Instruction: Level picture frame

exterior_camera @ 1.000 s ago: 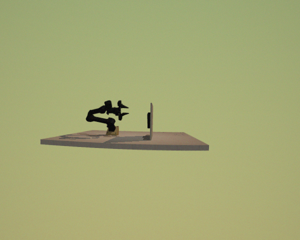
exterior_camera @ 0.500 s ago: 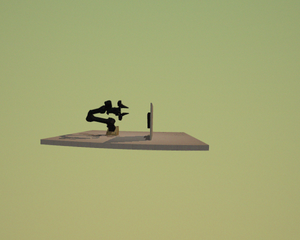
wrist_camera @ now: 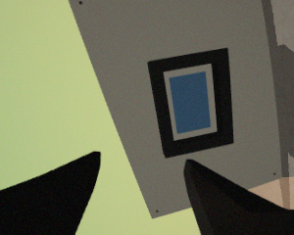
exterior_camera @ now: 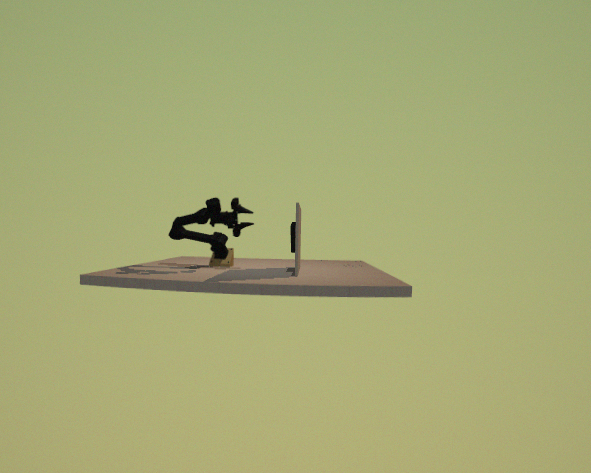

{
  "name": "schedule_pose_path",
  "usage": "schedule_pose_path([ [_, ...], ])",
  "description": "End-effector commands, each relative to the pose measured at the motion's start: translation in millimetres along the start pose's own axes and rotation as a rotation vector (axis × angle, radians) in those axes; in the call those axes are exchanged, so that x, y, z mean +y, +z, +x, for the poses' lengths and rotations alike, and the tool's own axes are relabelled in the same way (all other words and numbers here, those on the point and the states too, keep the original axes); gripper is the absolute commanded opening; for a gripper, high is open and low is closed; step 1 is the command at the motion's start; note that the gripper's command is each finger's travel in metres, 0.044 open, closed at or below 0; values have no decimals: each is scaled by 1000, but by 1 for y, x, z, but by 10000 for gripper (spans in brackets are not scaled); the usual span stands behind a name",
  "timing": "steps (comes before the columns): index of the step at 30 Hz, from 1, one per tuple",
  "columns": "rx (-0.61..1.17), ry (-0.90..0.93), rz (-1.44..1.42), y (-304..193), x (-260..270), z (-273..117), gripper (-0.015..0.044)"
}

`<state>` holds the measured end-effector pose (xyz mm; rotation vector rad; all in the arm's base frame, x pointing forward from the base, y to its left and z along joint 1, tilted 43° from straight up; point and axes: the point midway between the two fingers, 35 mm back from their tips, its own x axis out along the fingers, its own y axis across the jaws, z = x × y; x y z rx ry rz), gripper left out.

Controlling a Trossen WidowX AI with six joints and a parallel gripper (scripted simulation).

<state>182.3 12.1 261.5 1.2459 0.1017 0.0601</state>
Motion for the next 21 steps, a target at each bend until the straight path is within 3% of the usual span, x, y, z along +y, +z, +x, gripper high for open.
schedule_pose_path([
  [1,4,0,6,-1,0,0,260],
  [17,4,0,6,-1,0,0,260],
  [21,1,2,-91,2,-8,25,260],
])
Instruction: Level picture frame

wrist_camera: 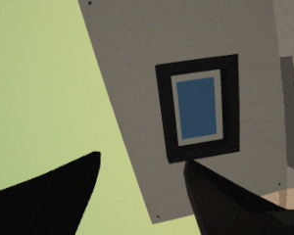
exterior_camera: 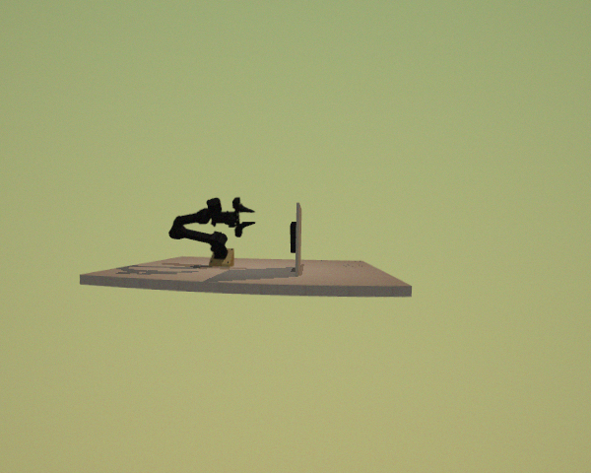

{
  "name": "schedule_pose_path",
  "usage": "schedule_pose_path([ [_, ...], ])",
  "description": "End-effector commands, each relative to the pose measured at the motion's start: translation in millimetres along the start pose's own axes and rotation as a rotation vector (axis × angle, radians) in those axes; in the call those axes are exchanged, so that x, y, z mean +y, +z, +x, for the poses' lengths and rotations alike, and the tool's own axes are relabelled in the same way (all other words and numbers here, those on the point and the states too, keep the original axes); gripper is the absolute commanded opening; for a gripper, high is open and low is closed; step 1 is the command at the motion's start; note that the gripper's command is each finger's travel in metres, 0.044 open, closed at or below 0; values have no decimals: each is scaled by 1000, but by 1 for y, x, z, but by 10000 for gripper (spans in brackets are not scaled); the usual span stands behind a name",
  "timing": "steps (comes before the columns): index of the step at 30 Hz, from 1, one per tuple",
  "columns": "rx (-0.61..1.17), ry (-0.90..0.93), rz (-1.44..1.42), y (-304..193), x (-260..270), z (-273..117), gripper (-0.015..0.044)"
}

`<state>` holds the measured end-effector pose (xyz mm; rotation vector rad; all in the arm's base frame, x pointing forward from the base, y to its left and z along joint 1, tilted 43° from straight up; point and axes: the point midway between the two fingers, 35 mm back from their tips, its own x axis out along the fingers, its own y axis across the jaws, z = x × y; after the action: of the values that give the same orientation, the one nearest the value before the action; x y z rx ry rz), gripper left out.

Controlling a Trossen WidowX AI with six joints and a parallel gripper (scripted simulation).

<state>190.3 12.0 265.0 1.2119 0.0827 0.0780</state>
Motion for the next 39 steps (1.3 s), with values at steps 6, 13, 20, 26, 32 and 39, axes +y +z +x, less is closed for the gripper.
schedule_pose_path([
  [6,10,-17,-256,-6,-39,60,260],
  [13,10,-17,-262,-7,-40,61,260],
  [20,10,-17,-261,-7,-40,61,260],
  [26,10,-17,-261,-7,-40,61,260],
  [32,9,-16,-261,-5,-36,82,260],
  [39,8,-13,-261,-6,-38,131,260],
])
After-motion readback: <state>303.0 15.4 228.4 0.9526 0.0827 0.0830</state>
